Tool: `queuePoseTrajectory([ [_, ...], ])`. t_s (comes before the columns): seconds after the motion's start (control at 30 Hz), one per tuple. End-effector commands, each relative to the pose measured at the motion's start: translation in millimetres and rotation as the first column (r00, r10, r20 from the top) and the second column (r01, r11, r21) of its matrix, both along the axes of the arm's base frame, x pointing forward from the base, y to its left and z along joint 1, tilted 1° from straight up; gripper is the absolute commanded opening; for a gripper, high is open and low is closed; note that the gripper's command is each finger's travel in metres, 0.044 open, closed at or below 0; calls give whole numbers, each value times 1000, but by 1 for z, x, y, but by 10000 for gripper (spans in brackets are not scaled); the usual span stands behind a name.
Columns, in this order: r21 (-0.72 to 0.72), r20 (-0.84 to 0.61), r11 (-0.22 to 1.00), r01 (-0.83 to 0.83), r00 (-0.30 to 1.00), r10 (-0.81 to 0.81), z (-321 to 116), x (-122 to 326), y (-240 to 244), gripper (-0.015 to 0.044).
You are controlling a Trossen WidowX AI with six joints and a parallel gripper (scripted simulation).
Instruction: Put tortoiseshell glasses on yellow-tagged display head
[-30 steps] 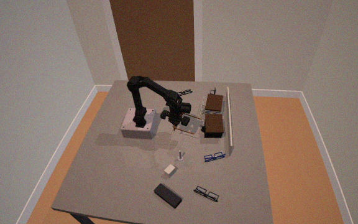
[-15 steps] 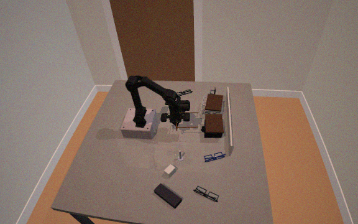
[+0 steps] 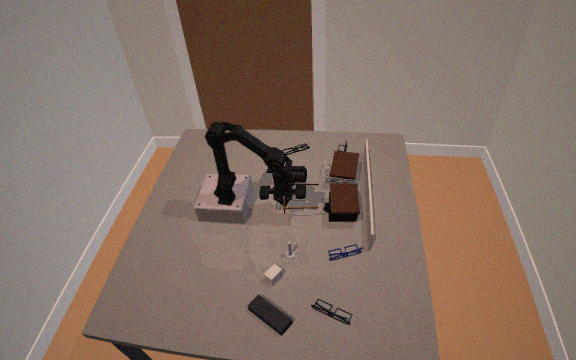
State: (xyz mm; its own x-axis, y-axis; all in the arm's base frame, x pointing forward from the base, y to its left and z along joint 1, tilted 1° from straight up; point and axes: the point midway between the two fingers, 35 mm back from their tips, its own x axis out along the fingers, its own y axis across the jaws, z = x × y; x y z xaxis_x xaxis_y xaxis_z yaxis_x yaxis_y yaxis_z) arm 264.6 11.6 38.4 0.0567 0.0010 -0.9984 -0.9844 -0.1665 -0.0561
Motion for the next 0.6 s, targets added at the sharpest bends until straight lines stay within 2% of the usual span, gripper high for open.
queuePoseTrajectory([
  [0.0,6,-1,1000,-4,1000,4,-5,0,0,0],
  [0.57,6,2,1000,-4,1000,4,-27,1,1,0],
])
